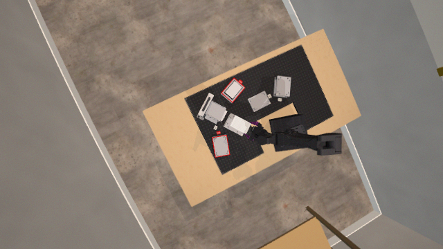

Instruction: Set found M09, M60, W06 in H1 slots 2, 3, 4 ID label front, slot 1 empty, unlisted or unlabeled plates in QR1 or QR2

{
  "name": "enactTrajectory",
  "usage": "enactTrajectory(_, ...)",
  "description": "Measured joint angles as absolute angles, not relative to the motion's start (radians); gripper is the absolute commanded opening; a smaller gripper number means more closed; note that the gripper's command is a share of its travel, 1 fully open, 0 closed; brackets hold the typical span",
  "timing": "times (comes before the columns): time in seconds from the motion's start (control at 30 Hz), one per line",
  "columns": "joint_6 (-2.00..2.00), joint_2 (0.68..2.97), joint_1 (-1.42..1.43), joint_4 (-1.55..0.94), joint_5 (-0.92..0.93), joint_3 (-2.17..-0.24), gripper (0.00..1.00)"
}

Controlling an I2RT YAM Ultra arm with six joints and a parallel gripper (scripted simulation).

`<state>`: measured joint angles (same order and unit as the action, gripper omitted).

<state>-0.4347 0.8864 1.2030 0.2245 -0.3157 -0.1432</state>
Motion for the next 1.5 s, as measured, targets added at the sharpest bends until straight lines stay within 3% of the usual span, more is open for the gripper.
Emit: enactTrajectory(1.5,-0.439,1.066,1.211,0.438,-0.323,-0.103,0.86)
